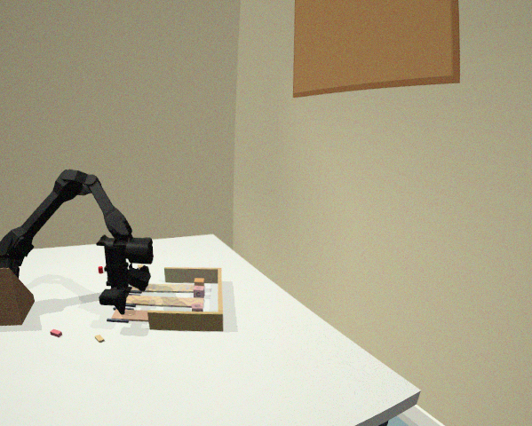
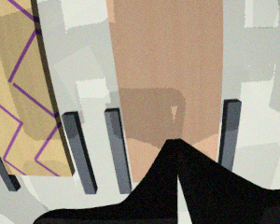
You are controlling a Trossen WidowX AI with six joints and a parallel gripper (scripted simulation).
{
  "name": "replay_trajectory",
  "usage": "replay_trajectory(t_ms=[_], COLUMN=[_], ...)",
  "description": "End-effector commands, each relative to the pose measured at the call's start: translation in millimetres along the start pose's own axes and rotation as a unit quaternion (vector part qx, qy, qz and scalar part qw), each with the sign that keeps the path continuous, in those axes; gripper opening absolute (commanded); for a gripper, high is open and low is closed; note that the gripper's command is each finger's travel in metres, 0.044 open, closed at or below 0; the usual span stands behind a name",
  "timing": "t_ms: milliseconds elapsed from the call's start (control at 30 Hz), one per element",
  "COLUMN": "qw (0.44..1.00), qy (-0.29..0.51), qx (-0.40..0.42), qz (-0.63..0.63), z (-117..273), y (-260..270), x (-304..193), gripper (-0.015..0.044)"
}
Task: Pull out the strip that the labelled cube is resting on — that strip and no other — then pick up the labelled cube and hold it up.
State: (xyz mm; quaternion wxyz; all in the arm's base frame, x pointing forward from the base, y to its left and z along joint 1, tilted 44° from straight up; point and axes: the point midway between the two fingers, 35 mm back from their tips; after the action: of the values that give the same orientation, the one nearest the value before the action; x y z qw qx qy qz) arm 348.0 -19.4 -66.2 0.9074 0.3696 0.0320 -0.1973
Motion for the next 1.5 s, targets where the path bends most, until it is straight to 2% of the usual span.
replay_trajectory(t_ms=[0, 633, 1467], qw=[1.000, 1.000, 1.000], qy=[0.000, 0.000, 0.001], qx=[0.001, 0.001, 0.001], qz=[-0.001, -0.001, -0.002], z=[-1, -3, -4], y=[1, 0, -5], x=[0, 0, -38], gripper=[0.0000, 0.0000, 0.0000])
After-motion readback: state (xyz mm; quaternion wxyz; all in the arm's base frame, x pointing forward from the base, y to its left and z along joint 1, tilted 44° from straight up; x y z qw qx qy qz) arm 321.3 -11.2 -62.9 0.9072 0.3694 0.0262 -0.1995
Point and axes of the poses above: the point midway between the two fingers, 35 mm back from their tips, its own z axis back along the fingers, its own y axis across the jaws, x = y × z, and after that the axes turned 6 degrees about -z, right-handed
